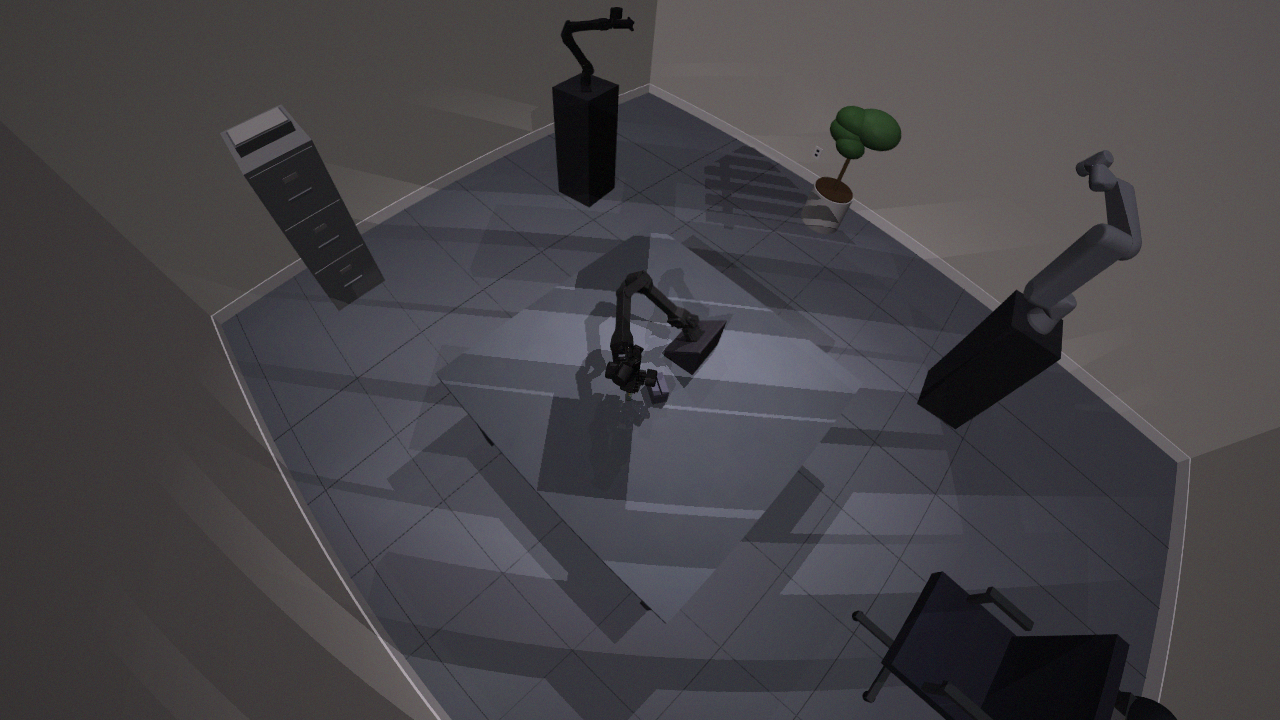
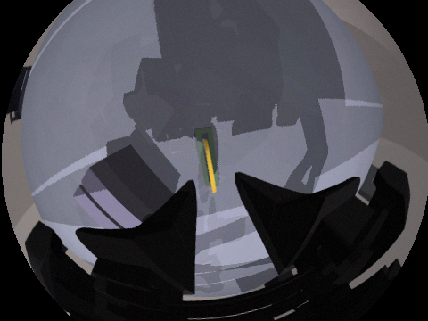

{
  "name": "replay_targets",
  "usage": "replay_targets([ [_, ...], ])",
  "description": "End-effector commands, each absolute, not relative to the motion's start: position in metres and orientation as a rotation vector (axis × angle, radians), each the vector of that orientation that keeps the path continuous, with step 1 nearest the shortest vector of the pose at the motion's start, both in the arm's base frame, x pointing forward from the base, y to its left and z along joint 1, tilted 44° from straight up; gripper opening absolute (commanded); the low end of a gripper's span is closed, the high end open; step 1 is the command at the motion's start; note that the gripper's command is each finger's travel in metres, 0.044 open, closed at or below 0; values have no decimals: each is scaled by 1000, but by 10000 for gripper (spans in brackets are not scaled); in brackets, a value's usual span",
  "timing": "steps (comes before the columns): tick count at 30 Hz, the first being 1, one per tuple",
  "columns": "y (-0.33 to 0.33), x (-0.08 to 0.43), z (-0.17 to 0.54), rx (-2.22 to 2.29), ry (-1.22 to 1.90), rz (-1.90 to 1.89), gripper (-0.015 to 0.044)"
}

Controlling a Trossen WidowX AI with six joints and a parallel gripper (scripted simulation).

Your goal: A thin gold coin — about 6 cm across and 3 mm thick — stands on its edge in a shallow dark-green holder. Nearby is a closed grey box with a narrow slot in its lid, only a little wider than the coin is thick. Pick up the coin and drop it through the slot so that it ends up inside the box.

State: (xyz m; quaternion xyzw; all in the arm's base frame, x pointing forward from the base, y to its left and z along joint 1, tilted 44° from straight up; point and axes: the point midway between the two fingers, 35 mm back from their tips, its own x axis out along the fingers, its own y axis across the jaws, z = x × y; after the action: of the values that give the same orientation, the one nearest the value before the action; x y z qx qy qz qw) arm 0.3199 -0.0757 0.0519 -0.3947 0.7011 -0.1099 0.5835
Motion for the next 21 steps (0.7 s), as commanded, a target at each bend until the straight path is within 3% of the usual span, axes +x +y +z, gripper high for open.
replay_targets([
  [1, -81, 318, 45, -932, 1645, -254, 161],
  [21, -103, 318, 22, -933, 1645, -256, 161],
])
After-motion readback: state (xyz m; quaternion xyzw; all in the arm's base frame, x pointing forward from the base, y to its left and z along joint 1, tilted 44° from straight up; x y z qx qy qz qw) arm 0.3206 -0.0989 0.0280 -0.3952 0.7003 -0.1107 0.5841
